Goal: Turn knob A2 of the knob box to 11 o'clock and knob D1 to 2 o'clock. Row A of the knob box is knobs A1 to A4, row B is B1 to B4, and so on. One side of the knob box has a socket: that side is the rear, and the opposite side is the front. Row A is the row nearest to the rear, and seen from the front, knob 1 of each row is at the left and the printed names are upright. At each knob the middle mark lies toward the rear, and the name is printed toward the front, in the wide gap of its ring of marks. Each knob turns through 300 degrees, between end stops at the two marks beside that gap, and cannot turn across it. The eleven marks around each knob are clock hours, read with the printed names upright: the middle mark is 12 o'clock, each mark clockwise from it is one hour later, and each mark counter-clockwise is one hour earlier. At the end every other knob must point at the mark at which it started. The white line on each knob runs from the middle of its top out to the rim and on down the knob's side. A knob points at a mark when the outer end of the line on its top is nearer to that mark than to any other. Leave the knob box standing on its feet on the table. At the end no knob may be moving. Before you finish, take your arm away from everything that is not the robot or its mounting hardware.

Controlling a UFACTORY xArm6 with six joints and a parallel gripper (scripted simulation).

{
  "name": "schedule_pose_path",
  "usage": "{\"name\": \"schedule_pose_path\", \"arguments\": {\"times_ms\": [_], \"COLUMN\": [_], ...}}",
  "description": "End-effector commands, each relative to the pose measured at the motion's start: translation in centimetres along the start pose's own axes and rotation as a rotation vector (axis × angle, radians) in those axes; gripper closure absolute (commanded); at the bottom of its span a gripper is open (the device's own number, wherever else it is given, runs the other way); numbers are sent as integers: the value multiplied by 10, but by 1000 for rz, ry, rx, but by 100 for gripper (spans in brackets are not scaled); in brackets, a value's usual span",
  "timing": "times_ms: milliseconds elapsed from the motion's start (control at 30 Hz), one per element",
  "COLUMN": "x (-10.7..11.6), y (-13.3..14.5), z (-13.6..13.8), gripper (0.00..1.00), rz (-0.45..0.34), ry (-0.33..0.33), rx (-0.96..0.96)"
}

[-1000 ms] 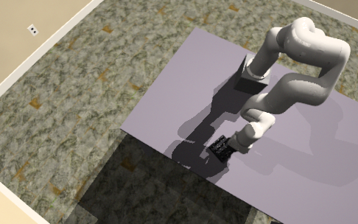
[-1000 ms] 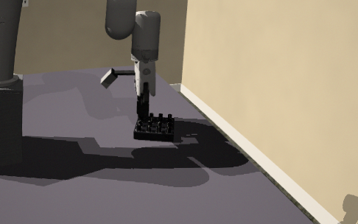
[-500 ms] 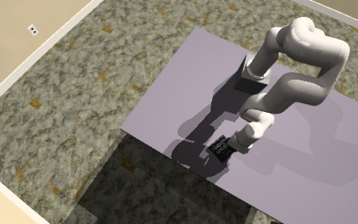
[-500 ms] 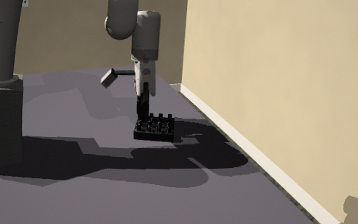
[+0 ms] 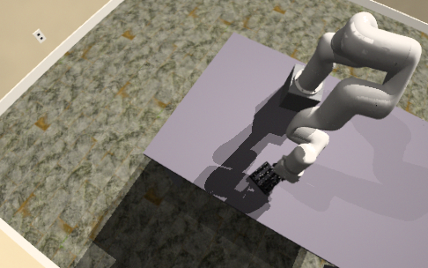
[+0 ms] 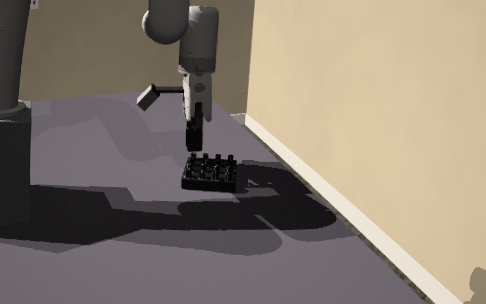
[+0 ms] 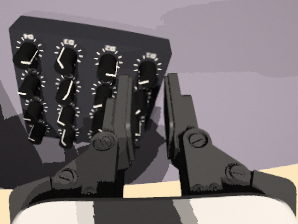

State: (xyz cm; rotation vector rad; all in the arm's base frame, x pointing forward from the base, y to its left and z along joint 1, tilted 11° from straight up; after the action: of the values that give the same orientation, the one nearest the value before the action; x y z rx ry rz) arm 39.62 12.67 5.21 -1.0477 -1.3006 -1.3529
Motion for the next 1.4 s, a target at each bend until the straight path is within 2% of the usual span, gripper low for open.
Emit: {"name": "schedule_pose_path", "arguments": {"times_ms": [0, 633, 667, 900, 1100, 1167, 1367], "x": [12, 17, 17, 31, 66, 66, 106], "y": [1, 1, 1, 1, 1, 1, 1], "z": [2, 2, 2, 2, 2, 2, 3], "gripper": [81, 81, 0, 0, 0, 0, 0], "rz": [-1, -1, -1, -1, -2, -2, -2], "ry": [-11, -11, -11, -11, -11, -11, -11], "rx": [0, 0, 0, 0, 0, 0, 0]}}
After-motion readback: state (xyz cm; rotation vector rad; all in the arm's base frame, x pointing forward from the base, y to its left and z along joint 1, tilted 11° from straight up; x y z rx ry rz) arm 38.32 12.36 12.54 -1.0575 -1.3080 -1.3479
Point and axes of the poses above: the point where the finger pads meet when closed, its own x axis back along the fingers, its own z axis across the jaws, y = z × x, the point moved 10 cm from there along x, back along the fingers, and after that the axes turned 1 degree about x, right-handed, at the moved point
